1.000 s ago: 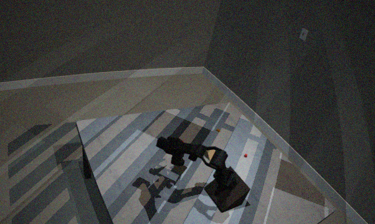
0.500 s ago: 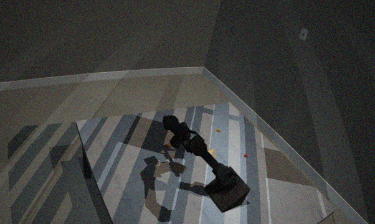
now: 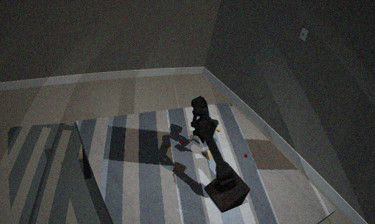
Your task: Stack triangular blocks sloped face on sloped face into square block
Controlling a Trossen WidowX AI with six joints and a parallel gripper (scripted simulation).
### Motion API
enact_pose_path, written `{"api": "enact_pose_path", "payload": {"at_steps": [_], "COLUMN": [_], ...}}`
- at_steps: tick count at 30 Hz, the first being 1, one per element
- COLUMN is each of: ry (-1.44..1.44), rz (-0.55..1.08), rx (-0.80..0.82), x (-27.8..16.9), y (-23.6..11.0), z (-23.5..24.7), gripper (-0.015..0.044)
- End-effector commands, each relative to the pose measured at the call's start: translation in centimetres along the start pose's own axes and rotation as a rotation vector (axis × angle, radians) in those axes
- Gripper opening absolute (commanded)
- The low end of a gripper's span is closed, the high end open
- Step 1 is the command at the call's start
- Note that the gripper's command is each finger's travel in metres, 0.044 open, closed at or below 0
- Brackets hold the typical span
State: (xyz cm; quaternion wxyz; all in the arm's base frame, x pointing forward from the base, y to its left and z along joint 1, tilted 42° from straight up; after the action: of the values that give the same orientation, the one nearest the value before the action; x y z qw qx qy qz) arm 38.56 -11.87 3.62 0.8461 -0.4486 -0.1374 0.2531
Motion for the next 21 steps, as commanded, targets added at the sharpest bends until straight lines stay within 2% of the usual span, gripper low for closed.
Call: {"api": "enact_pose_path", "payload": {"at_steps": [1,9,21], "ry": [0.154,0.156,0.187], "rz": [-0.060,-0.059,-0.039], "rx": [0.110,0.113,0.159], "x": [-1.6,-1.5,-0.5], "y": [0.8,1.2,9.6], "z": [-2.6,-2.6,-1.7], "gripper": [0.0440,0.0440,0.0440]}}
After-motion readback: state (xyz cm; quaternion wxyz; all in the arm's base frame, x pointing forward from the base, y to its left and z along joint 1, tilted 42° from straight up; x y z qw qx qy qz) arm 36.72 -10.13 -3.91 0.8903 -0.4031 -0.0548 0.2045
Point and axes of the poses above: the point midway between the two fingers, 35 mm back from their tips, its own y axis out along the fingers, its own z axis across the jaws, x = y × z, the point moved 6 cm from there along -y, back along the fingers, and after that the axes turned 9 degrees about -y, right-handed, at the moved point
